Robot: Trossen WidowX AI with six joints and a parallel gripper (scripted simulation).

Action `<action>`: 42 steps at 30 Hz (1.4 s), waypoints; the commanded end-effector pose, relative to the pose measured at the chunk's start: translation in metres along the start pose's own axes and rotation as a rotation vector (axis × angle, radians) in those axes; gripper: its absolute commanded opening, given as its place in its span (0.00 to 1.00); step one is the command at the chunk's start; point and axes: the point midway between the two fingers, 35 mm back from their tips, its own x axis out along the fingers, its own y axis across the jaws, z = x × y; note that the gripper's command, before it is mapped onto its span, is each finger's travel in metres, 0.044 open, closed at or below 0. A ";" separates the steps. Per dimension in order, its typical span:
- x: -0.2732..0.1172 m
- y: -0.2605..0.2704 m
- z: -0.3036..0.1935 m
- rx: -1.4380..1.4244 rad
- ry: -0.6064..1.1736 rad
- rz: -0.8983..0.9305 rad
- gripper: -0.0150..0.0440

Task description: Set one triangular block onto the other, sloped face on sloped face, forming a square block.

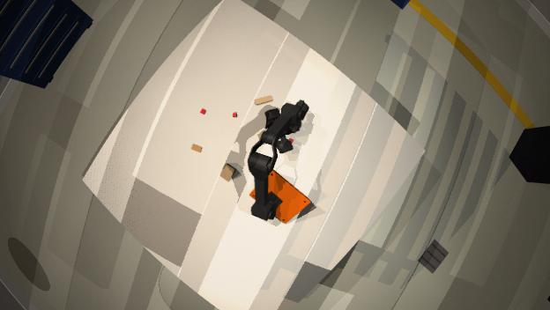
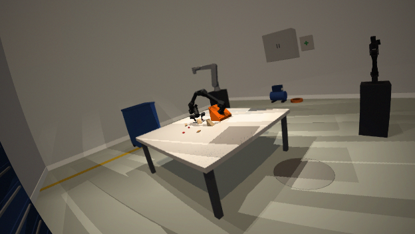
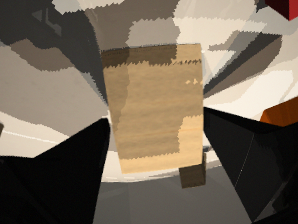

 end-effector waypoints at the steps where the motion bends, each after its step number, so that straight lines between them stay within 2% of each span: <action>1: 0.000 0.000 0.000 0.000 0.000 0.000 0.64; 2: 0.000 0.000 0.000 0.000 0.000 0.000 0.60; 8: 0.000 0.000 0.000 0.000 0.000 0.000 0.53; 14: -0.005 0.001 -0.003 0.004 0.000 0.002 0.26; 15: -0.009 0.001 -0.006 0.006 0.000 0.004 0.25; 33: -0.080 -0.001 -0.055 0.061 -0.002 0.031 0.25; 42: -0.079 -0.001 -0.055 0.041 -0.016 0.031 0.25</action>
